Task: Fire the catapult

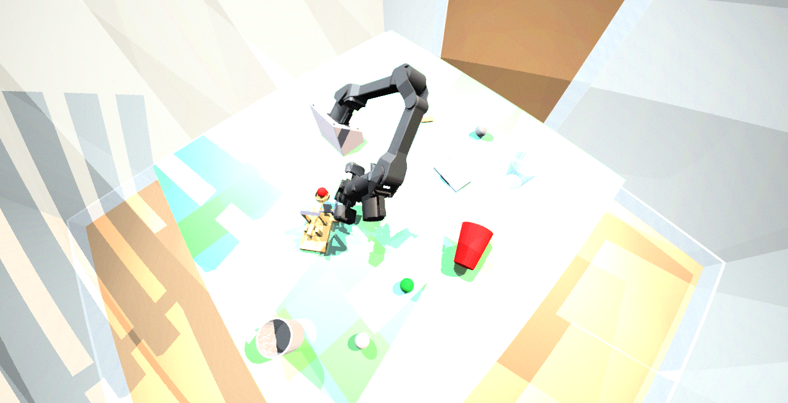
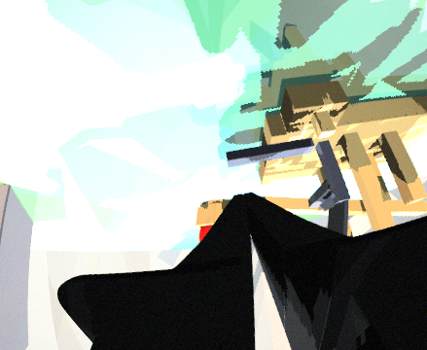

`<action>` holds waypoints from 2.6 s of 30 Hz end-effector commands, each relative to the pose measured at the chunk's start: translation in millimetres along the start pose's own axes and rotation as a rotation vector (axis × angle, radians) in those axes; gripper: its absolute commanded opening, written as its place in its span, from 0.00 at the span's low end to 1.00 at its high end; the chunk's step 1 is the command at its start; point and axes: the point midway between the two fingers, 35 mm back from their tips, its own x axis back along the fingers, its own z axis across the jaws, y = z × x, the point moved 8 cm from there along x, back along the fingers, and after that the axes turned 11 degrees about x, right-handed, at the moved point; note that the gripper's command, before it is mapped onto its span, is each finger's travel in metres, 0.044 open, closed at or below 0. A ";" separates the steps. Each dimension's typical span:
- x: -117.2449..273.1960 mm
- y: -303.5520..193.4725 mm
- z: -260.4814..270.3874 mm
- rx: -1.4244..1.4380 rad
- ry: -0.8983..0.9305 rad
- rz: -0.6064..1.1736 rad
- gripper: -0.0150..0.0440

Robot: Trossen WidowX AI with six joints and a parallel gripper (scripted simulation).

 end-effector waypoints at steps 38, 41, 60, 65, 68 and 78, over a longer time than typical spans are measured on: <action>80.7 -20.7 -17.1 -0.123 -0.067 -0.060 0.57; 79.8 -30.8 -28.8 -0.210 -0.104 -0.102 0.70; 71.7 -107.2 -93.7 -0.762 -0.277 -0.414 1.00; 68.8 -130.0 -108.3 -0.901 -0.316 -0.509 1.00; 66.8 -144.2 -116.3 -0.981 -0.339 -0.568 1.00; 59.2 -194.4 -138.3 -1.236 -0.401 -0.777 1.00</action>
